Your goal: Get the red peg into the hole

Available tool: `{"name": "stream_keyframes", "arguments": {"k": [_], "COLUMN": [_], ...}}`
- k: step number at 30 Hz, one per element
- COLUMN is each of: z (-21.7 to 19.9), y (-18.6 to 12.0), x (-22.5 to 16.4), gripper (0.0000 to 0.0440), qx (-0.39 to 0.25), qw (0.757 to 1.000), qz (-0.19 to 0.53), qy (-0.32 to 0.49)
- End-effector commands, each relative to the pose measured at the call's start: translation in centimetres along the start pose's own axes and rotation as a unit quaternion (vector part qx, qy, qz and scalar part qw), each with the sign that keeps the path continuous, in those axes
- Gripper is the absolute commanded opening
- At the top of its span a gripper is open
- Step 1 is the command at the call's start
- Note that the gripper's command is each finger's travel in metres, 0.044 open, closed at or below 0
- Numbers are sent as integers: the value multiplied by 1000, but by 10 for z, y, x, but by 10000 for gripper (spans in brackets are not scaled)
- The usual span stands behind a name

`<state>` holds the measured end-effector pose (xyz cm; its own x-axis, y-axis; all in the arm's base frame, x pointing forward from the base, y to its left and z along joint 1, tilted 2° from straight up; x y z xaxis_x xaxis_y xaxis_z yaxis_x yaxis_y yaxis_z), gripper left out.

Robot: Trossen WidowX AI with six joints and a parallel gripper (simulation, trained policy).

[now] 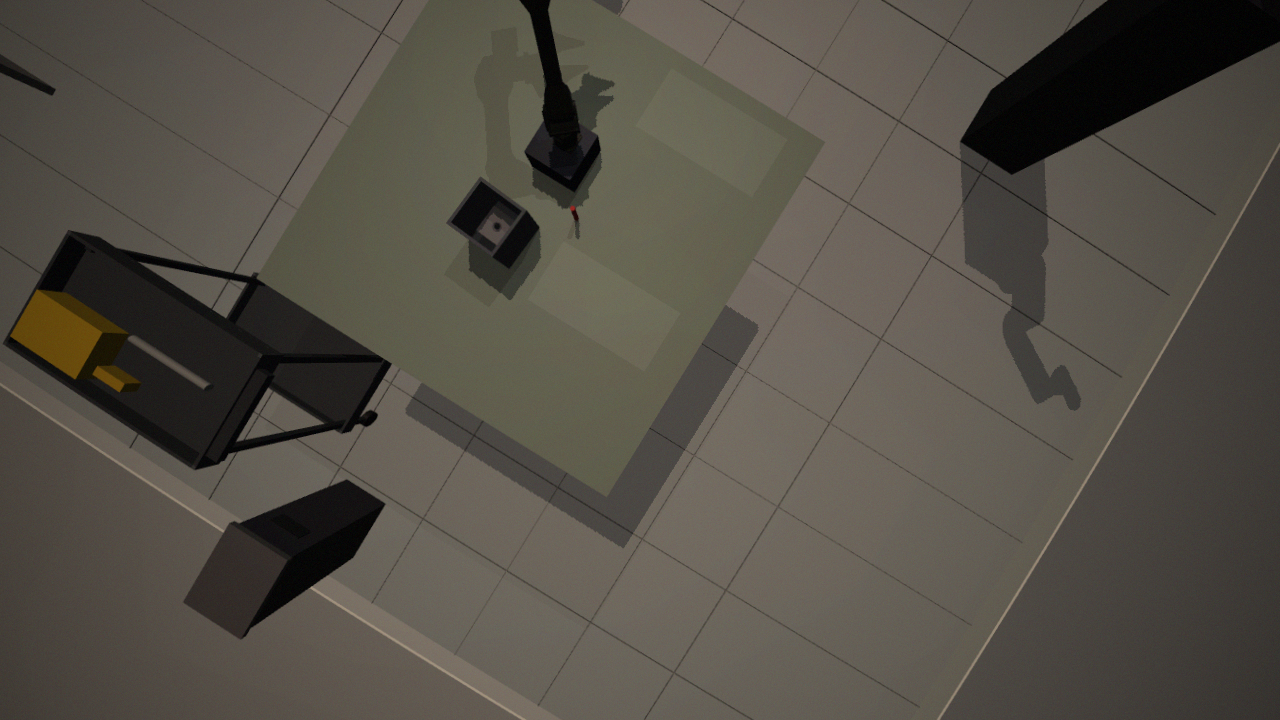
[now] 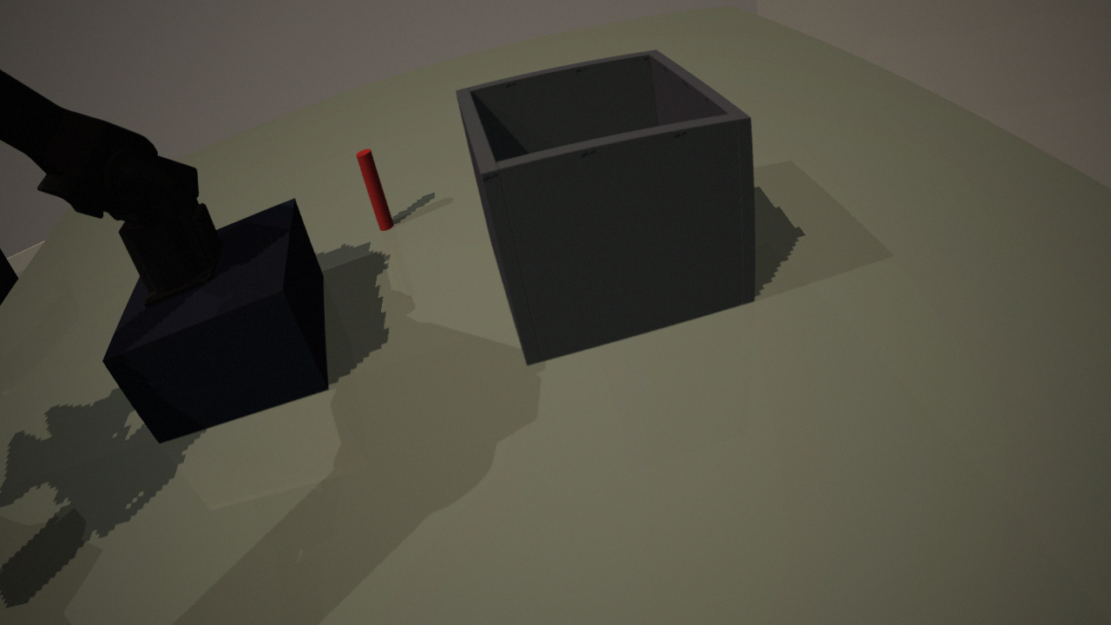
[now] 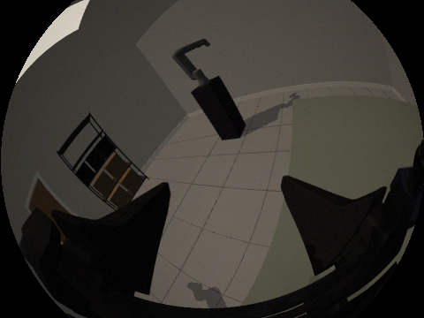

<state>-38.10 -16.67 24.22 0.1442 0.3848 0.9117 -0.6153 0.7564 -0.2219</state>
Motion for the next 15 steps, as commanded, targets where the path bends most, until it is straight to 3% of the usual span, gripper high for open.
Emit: {"name": "stream_keyframes", "arguments": {"k": [1, 2, 7, 15], "z": [1, 2, 11, 19], "y": [-3, -7, -39, -115], "x": [1, 2, 9, 18], "gripper": [420, 437, 440, 438], "qx": [3, 7, 41, 109], "qw": [1000, 1000, 998, 979], "qz": [2, 5, 35, 132], "qy": [4, 7, 41, 111]}}
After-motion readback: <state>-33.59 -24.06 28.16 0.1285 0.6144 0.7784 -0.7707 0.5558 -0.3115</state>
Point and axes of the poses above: the point midway between the two fingers, 35 mm back from their tips, its own y axis out along the fingers, its own z axis across the jaws, x = y × z, the point moved 2 cm from there along -y, back along the fingers, and after that the axes turned 9 degrees about -y, right-handed, at the moved point
